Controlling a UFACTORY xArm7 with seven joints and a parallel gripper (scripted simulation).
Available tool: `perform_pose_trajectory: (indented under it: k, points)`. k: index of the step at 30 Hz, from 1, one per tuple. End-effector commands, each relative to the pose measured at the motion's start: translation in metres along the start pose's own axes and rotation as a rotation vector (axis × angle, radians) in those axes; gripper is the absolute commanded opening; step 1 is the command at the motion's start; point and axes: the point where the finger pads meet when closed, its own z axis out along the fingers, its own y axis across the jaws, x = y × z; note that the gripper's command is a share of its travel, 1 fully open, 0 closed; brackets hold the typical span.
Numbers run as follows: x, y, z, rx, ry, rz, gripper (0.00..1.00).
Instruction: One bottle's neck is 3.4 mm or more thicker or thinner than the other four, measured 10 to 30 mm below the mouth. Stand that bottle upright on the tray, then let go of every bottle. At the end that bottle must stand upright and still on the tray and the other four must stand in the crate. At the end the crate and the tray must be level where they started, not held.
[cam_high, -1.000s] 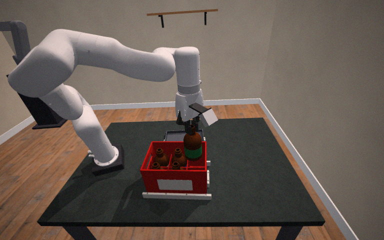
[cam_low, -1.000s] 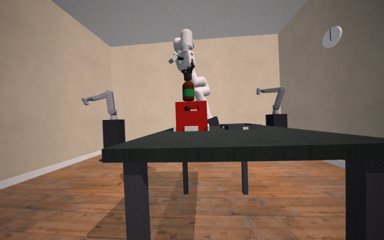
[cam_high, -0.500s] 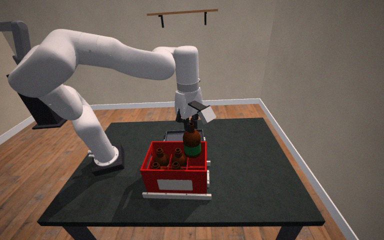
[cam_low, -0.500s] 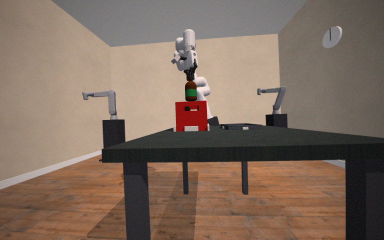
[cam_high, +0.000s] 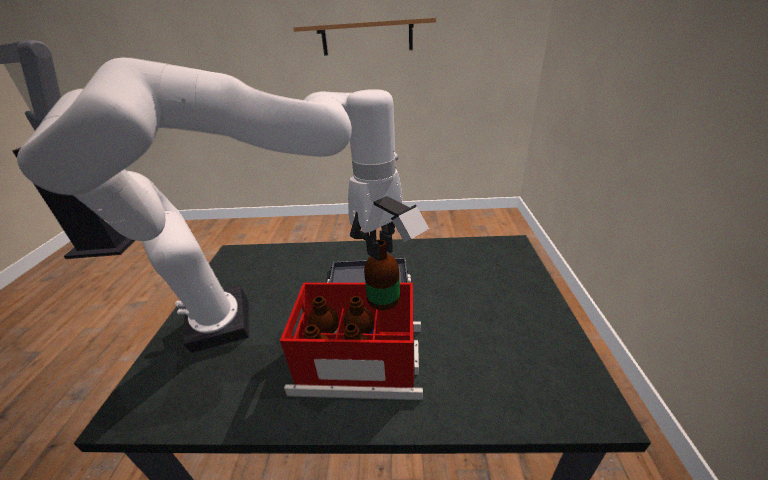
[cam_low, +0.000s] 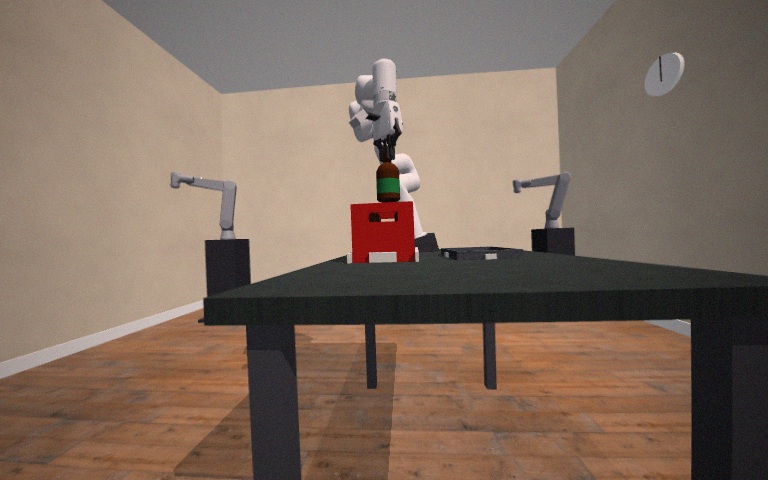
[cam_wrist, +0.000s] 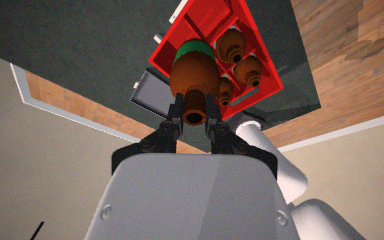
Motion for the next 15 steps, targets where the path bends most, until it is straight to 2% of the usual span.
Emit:
perform_pose_trajectory:
  k: [1, 15]
  points:
    - [-0.005, -0.004, -0.002, 0.004, 0.003, 0.0, 0.0]
    - [-0.026, -0.016, -0.002, 0.004, 0.003, 0.0, 0.0]
